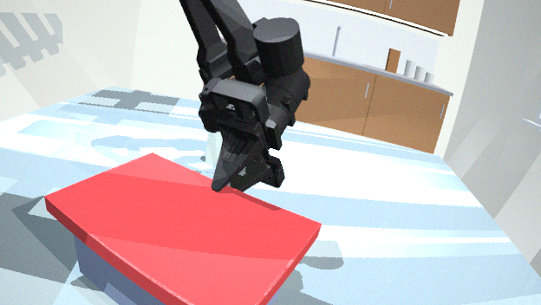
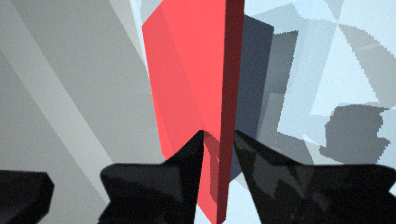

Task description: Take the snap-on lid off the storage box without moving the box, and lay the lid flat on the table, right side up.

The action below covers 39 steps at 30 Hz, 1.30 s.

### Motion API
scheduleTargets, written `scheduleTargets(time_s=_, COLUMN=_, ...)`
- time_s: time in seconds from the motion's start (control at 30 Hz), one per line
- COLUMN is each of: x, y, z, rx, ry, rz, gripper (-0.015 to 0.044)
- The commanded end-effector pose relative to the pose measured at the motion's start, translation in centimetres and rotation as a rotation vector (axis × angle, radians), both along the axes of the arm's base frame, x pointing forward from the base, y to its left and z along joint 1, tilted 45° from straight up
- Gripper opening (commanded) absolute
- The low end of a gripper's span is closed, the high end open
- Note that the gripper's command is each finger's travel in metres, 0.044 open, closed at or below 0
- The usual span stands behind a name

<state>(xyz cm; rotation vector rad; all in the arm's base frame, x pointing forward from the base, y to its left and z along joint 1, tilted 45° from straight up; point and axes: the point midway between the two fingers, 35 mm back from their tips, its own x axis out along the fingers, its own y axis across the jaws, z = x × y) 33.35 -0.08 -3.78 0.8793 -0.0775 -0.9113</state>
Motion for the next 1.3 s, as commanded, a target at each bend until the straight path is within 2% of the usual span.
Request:
scheduleTargets(time_s=0.0, x=-0.01, y=0.36, z=0.28, rx=-0.004, ry=-0.01, rz=0.002, gripper=0.0)
scheduleTargets(time_s=1.27, x=0.05, y=0.86, z=0.74, rx=-0.003, ry=-0.008, rz=0.003, gripper=0.0)
